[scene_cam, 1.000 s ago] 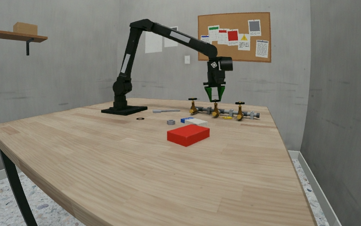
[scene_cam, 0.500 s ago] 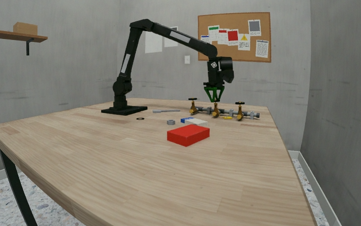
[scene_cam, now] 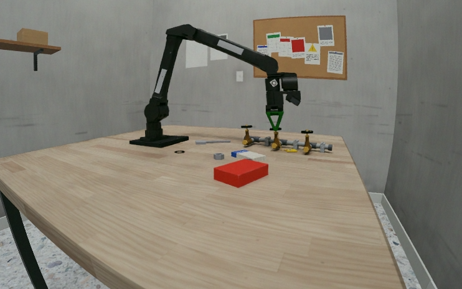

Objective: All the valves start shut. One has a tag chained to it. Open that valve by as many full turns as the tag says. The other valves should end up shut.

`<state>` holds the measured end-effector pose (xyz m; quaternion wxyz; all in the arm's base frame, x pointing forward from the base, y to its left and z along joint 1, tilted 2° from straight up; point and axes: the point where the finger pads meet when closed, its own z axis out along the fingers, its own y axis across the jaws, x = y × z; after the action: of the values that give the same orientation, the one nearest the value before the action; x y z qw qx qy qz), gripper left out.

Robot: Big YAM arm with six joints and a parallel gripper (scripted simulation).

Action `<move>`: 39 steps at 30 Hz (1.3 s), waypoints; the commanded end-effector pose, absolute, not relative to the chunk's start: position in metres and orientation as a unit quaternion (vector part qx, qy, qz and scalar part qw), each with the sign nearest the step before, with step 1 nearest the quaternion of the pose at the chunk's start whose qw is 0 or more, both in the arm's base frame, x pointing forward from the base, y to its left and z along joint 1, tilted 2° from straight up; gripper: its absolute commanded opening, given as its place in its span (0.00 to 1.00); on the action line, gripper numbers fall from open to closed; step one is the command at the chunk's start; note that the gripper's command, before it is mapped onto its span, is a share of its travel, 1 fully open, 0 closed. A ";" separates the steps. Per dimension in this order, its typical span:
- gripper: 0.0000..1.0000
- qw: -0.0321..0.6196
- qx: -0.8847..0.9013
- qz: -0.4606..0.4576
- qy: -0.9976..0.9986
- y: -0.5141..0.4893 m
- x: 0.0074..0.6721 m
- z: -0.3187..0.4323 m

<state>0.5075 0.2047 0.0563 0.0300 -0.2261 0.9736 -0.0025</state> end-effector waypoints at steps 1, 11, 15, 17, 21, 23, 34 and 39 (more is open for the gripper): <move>0.00 0.038 -0.393 -0.007 0.919 0.206 0.512 0.049; 0.00 0.035 -0.579 -0.015 0.814 0.206 0.512 0.049; 0.00 0.033 -0.650 -0.017 0.759 0.207 0.512 0.049; 0.00 0.031 -0.683 -0.018 0.729 0.207 0.512 0.049; 0.00 0.027 -0.745 -0.020 0.666 0.207 0.512 0.049; 0.00 0.027 -0.747 -0.020 0.664 0.207 0.512 0.049; 0.00 0.027 -0.751 -0.021 0.660 0.206 0.512 0.049; 0.00 0.026 -0.751 -0.021 0.660 0.206 0.512 0.049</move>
<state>0.5080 0.2043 0.0563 0.0238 -0.7211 0.6922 -0.0197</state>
